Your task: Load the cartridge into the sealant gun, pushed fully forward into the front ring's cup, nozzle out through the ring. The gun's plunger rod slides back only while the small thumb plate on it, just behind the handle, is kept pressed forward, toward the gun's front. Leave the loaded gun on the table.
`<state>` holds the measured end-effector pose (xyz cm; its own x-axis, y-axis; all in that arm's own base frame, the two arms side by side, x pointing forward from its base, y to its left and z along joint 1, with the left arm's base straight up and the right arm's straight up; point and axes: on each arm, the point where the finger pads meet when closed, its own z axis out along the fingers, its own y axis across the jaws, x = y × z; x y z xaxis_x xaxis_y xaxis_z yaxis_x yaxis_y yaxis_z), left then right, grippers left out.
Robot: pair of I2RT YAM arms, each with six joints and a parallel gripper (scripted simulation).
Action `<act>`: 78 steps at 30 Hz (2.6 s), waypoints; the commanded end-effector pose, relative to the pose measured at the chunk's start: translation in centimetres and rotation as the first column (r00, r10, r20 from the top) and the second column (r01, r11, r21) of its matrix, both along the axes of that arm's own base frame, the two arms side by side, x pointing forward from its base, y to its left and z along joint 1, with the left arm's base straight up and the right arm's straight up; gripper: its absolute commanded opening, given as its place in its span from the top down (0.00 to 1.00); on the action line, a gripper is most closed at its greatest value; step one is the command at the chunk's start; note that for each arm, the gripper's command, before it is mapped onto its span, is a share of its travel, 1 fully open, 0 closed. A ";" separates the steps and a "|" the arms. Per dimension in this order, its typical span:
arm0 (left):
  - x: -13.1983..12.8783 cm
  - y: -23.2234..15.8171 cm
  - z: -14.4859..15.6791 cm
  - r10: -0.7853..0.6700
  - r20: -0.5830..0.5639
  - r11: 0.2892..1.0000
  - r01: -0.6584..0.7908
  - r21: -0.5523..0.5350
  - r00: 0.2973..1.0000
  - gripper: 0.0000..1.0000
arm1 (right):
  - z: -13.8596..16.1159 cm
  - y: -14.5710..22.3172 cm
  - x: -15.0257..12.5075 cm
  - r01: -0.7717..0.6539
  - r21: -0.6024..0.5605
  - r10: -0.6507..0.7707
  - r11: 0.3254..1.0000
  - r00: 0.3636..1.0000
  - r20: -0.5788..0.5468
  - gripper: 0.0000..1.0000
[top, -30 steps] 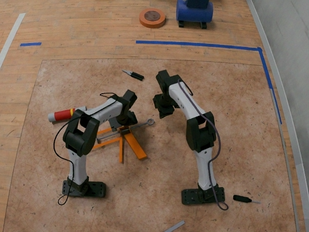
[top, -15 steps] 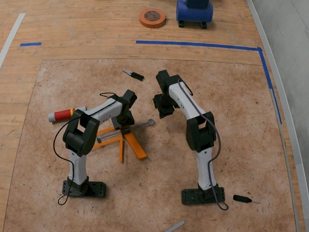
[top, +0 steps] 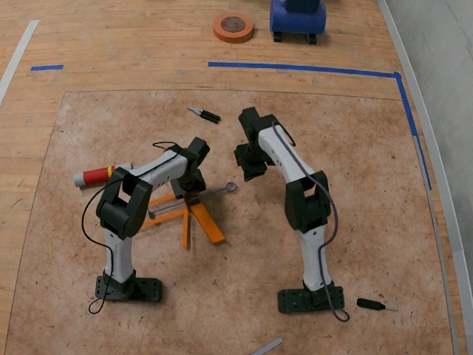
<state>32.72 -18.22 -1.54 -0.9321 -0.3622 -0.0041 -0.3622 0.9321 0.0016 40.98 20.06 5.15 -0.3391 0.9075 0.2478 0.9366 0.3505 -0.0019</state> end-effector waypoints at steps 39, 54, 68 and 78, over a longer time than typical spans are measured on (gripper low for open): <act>0.8 -1.3 1.6 -0.004 0.052 0.999 0.006 -0.047 0.999 0.99 | -6.1 3.4 -0.3 0.009 0.014 -0.010 1.000 0.999 0.040 0.38; 0.8 -1.3 1.6 -0.004 0.052 0.999 0.006 -0.047 0.999 0.99 | -5.8 4.6 0.1 0.002 0.042 -0.006 0.999 0.997 0.075 0.38; 0.8 -1.3 1.6 -0.005 0.052 0.999 0.007 -0.047 0.999 0.99 | -5.4 3.9 -0.1 0.009 0.031 -0.011 0.999 0.998 0.060 1.00; 0.8 -1.3 1.6 -0.005 0.052 0.999 0.007 -0.047 0.999 0.99 | -5.4 3.9 -0.1 0.009 0.030 -0.011 0.999 0.998 0.060 1.00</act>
<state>32.73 -18.22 -1.54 -0.9317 -0.3631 -0.0047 -0.3631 0.9317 0.0015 39.69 23.45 -2.87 -0.3306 0.9108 0.2472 0.9400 0.3412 -0.0001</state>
